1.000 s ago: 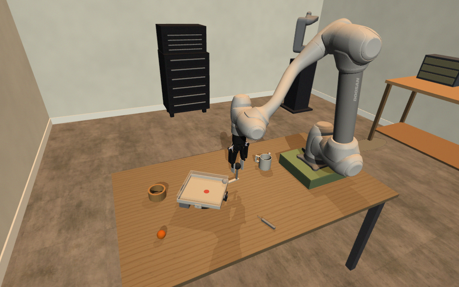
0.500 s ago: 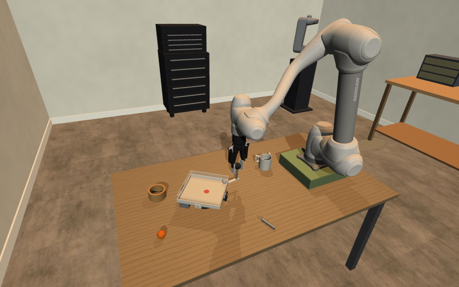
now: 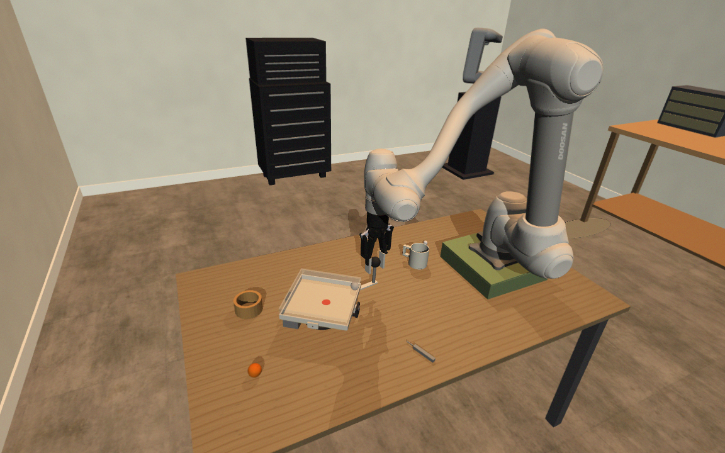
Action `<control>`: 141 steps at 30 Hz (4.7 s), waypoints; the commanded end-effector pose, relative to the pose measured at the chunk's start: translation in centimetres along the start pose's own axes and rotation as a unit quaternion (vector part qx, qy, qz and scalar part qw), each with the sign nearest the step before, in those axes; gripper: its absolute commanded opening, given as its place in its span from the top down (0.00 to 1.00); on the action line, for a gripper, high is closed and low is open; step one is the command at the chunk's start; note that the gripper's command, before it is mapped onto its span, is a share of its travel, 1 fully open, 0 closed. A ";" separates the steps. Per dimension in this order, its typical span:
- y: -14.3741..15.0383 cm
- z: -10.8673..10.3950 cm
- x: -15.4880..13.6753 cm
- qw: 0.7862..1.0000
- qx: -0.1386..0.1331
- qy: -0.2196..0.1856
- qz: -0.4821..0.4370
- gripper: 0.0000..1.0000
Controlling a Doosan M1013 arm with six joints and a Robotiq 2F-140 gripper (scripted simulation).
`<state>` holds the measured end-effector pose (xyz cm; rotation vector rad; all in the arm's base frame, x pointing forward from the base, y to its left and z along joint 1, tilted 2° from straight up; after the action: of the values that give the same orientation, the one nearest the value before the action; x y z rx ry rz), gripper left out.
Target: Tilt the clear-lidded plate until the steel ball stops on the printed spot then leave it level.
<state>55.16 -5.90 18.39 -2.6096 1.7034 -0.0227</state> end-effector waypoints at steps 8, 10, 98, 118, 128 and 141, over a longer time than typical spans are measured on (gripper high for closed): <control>0.0 0.0 0.0 1.000 0.000 0.000 0.000 0.64; 0.0 0.0 0.0 1.000 0.000 0.000 0.000 0.64; -0.3 -0.7 0.1 1.000 0.000 0.000 0.000 1.00; -0.3 -0.8 0.1 1.000 0.000 0.000 0.000 1.00; -0.3 -0.8 0.1 1.000 0.000 0.000 0.000 1.00; -0.4 -0.9 0.1 1.000 0.000 0.000 0.000 1.00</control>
<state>55.47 -5.85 19.22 -2.6100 1.7036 -0.0215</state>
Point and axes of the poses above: the point where the finger pads meet when closed, its own z axis out along the fingers, its own y axis across the jaws, x = y × z, the point moved 10 cm from there along -z, back along the fingers, and after that the axes turned 15 degrees about -z, right-handed, at the moved point
